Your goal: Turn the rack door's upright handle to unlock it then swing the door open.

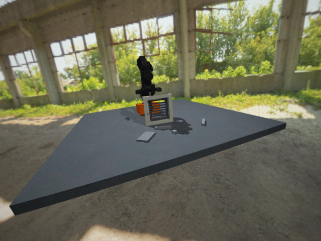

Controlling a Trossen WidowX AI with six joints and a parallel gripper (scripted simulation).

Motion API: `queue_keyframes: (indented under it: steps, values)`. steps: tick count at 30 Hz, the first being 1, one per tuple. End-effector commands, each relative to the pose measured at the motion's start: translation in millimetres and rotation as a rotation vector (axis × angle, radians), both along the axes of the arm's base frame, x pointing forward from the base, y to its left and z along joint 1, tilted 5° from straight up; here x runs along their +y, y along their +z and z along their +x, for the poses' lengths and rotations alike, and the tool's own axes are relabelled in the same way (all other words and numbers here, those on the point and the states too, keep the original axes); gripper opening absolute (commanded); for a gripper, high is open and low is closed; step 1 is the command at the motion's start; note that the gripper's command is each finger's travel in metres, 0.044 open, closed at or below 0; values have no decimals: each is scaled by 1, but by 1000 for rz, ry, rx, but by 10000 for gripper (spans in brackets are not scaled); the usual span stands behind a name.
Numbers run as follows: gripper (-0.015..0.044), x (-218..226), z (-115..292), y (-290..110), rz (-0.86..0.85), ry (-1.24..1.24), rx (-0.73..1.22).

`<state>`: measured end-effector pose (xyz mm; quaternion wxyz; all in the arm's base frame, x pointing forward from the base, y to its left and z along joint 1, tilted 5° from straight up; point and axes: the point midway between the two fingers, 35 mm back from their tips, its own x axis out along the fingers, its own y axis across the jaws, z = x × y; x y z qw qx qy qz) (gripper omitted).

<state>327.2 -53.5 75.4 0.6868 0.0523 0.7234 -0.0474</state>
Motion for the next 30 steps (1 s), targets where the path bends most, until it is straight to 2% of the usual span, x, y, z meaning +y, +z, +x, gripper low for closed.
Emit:
queue_keyframes:
  steps: [1, 6, 30]
  values:
    - [8, 0, 1, 0, 0, 3, -3]
    - [8, 0, 1, 0, -4, -69, -3]
    - [8, 0, 1, 0, -62, -1251, 10]
